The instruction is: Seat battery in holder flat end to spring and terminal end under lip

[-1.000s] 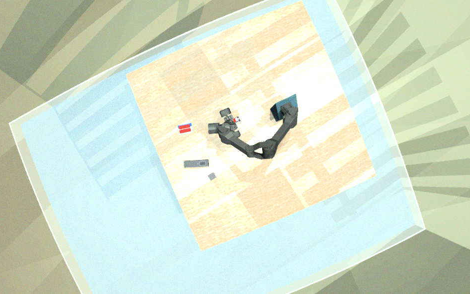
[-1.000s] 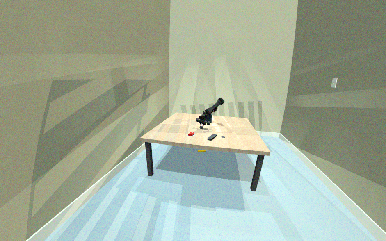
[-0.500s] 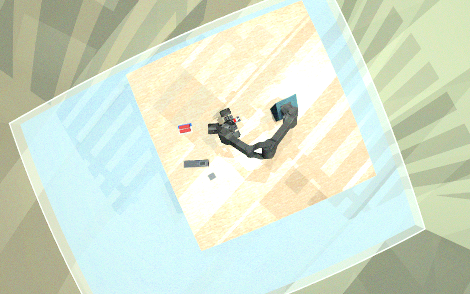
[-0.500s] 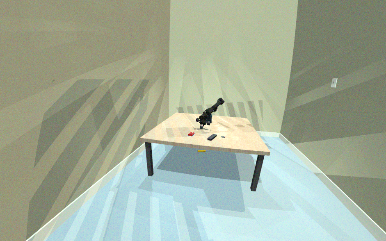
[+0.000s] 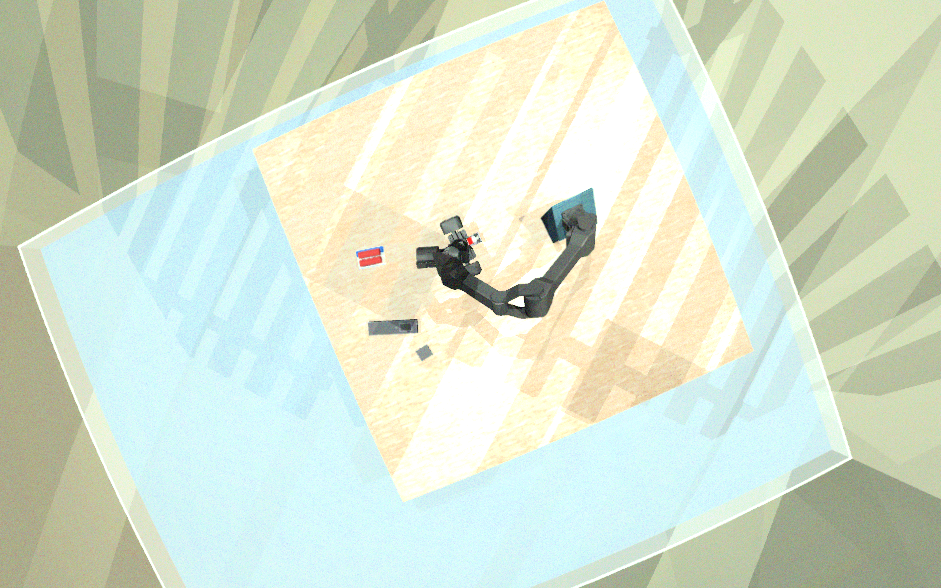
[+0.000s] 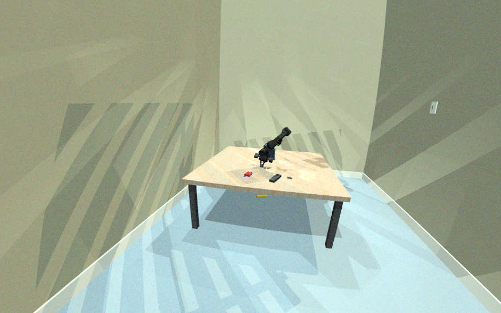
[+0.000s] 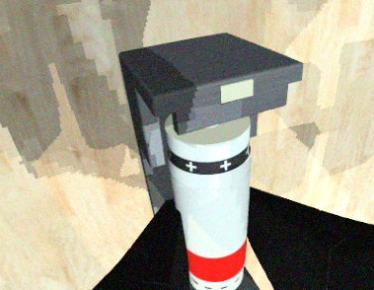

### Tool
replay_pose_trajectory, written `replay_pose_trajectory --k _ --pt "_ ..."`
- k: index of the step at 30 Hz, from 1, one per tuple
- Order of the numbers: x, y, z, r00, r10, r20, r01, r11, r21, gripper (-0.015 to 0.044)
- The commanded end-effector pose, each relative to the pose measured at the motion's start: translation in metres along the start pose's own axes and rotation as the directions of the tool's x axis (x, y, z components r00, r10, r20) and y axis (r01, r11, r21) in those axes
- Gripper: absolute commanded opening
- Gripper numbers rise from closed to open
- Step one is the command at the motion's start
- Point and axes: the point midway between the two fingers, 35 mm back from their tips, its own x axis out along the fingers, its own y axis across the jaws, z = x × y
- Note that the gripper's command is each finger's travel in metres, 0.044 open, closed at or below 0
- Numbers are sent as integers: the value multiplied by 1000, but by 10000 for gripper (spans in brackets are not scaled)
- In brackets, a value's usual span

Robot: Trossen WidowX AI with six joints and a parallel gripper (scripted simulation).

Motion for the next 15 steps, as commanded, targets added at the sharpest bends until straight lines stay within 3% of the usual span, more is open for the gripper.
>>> replay_pose_trajectory --k 1,15 --pt "2 0 -1 1000 1 -15 -1 1000 2 74" --pt "-1 1 9 1000 0 -11 0 1000 1 74"
